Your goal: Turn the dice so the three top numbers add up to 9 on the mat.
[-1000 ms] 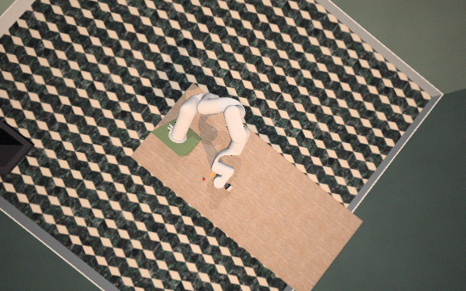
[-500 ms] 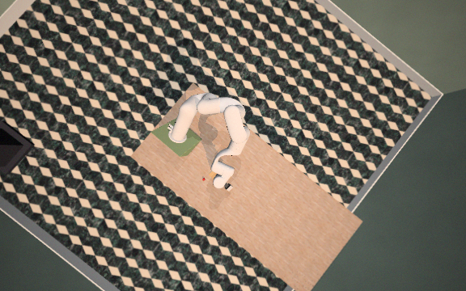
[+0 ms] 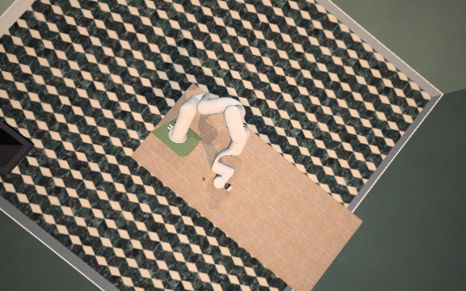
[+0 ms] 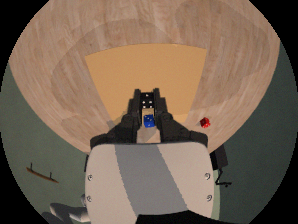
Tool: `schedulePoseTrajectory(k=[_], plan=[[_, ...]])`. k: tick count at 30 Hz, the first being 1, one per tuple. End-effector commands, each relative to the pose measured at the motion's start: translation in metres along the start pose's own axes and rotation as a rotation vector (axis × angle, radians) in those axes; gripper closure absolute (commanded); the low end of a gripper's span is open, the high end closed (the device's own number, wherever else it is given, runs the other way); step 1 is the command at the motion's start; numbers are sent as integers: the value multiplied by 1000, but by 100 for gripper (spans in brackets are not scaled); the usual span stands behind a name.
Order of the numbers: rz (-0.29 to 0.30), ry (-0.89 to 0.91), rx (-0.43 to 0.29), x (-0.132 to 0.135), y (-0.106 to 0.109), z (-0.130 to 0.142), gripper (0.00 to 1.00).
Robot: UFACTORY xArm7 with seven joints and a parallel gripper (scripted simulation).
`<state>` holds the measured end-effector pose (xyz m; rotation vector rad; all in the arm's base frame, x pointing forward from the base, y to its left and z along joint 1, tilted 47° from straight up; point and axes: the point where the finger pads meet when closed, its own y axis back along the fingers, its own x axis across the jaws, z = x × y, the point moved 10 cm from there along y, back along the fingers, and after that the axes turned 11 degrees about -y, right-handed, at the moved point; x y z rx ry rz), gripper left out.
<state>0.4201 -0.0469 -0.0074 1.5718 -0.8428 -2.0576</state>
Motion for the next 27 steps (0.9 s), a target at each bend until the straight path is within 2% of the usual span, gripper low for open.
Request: schedulePoseTrajectory(k=[1,4,5,7,8,13,14,27], plan=[[1,0,5,1,2,-1,85],[1,0,5,1,2,-1,85],[1,0,5,1,2,-1,81],[1,0,5,1,2,-1,81],[1,0,5,1,2,-1,77],[1,0,5,1,2,-1,73],[1,0,5,1,2,-1,69],[1,0,5,1,3,-1,69]])
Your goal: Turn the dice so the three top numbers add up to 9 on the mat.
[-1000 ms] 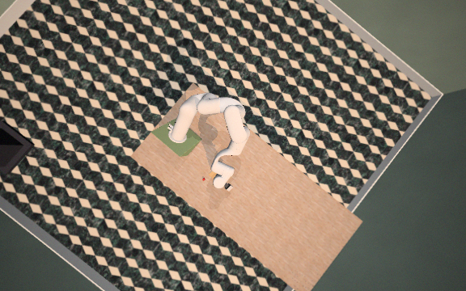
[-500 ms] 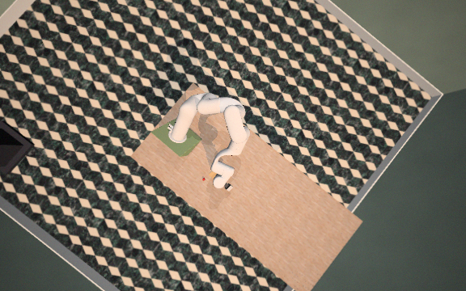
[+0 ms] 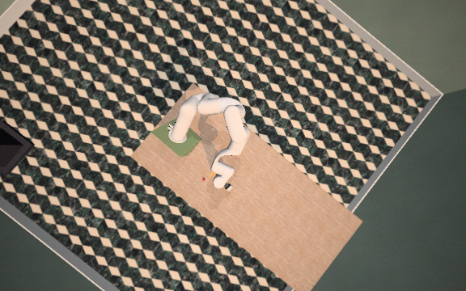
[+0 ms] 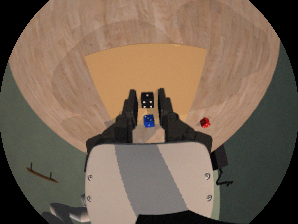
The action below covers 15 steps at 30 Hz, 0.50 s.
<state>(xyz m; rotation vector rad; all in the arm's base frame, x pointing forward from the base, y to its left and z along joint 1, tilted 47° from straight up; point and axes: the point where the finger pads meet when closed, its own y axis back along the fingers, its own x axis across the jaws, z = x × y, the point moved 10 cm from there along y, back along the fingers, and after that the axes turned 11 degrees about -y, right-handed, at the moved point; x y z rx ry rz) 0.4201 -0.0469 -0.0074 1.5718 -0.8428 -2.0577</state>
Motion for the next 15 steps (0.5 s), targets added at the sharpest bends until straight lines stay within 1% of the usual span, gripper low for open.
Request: schedulePoseTrajectory(k=[1,4,8,10,15], plan=[[1,0,5,1,4,-1,69],[1,0,5,1,10,-1,69],[1,0,5,1,25,-1,69],[1,0,5,1,25,-1,69],[1,0,5,0,52,-1,69]])
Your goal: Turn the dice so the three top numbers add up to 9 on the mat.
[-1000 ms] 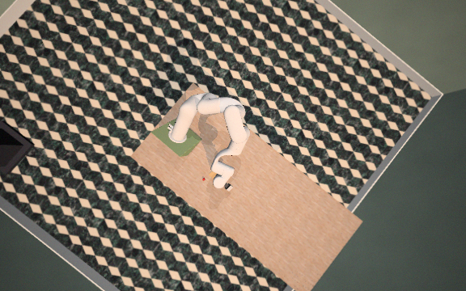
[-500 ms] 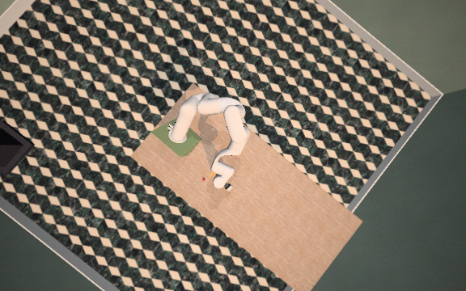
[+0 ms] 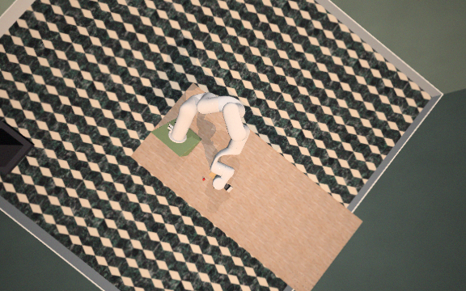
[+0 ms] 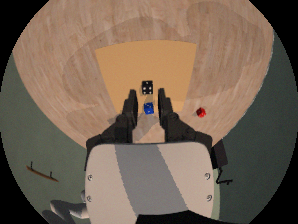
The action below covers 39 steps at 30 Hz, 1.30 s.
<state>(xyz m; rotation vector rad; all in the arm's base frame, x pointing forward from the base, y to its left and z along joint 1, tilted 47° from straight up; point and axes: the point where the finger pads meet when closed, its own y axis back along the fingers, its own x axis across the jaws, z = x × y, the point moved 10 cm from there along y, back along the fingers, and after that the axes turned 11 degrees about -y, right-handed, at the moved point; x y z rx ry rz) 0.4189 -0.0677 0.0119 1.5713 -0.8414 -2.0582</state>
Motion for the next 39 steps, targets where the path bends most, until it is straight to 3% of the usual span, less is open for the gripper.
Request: schedulePoseTrajectory(k=[1,8,16,17,39], plan=[[2,0,6,0,29,-1,69],[2,0,6,0,58,-1,69],[2,0,6,0,64,-1,69],[2,0,6,0,64,-1,0],[2,8,6,1,64,0,0]])
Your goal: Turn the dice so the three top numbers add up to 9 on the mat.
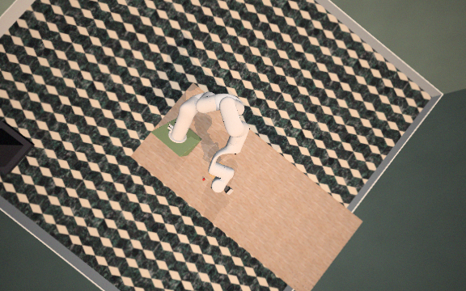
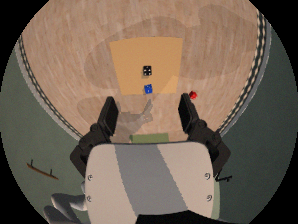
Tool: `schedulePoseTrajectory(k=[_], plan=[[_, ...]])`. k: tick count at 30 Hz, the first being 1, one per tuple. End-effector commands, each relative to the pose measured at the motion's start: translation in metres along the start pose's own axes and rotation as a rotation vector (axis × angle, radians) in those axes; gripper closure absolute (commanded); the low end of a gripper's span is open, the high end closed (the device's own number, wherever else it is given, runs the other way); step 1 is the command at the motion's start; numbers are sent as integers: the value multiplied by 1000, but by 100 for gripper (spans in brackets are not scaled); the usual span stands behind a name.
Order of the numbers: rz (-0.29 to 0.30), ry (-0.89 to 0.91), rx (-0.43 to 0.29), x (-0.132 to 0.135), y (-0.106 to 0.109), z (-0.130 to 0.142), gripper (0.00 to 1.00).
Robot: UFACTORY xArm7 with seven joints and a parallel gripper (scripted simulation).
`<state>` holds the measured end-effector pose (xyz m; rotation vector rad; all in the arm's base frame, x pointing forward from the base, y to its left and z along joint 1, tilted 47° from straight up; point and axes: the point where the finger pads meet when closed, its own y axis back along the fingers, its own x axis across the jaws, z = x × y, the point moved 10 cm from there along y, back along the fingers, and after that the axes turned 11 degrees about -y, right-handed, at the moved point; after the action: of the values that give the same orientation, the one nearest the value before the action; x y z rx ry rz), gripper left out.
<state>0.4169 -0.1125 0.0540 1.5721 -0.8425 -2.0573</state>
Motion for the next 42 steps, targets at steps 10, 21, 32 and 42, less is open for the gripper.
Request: schedulePoseTrajectory(k=[10,21,32,42], plan=[[8,262,5,33,-2,8,0],[11,537,3,67,-7,19,0],[9,805,2,98,-13,32,0],[6,1002,3,120,-19,43,0]])
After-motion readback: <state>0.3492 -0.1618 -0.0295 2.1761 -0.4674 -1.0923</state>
